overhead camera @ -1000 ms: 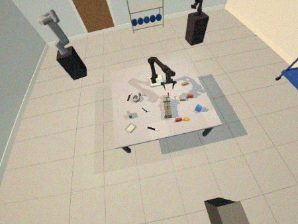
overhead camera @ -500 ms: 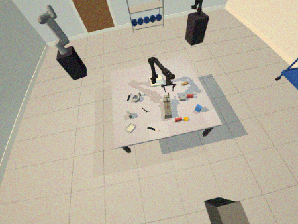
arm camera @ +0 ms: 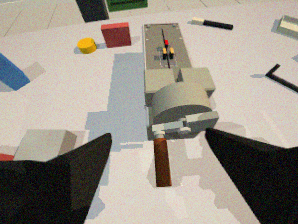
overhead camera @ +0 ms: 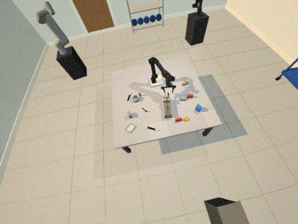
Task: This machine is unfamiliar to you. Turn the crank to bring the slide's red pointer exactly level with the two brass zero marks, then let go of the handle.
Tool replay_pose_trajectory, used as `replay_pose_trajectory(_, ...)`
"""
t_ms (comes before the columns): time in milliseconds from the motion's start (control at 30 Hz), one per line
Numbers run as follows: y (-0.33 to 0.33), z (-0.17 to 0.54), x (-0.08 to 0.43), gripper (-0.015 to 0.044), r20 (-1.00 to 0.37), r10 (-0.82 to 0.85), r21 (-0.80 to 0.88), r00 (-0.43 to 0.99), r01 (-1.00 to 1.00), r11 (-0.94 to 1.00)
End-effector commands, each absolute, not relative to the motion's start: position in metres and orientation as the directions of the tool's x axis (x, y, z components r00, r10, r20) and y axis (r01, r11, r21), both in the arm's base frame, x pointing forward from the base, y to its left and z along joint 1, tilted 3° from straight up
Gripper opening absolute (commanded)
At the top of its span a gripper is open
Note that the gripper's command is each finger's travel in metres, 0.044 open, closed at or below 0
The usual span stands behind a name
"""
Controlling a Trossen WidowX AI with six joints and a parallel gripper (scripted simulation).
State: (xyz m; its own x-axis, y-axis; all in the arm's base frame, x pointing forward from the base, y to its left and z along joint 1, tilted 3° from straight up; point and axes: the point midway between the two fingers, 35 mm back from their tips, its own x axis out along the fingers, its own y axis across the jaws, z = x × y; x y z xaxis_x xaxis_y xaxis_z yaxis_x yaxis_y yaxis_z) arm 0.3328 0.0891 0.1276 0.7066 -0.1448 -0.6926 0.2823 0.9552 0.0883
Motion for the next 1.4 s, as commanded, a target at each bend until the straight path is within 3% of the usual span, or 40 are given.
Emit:
replay_pose_trajectory(0, 0.088, 0.116, 0.332, 0.044, -0.701, -0.154, 0.076, 0.696, 0.288, 0.955)
replay_pose_trajectory(1067, 0.091, 0.068, 0.331, 0.044, -0.702, -0.154, 0.076, 0.696, 0.288, 0.955)
replay_pose_trajectory(1367, 0.091, 0.068, 0.331, 0.0204, -0.702, -0.154, 0.076, 0.696, 0.288, 0.955)
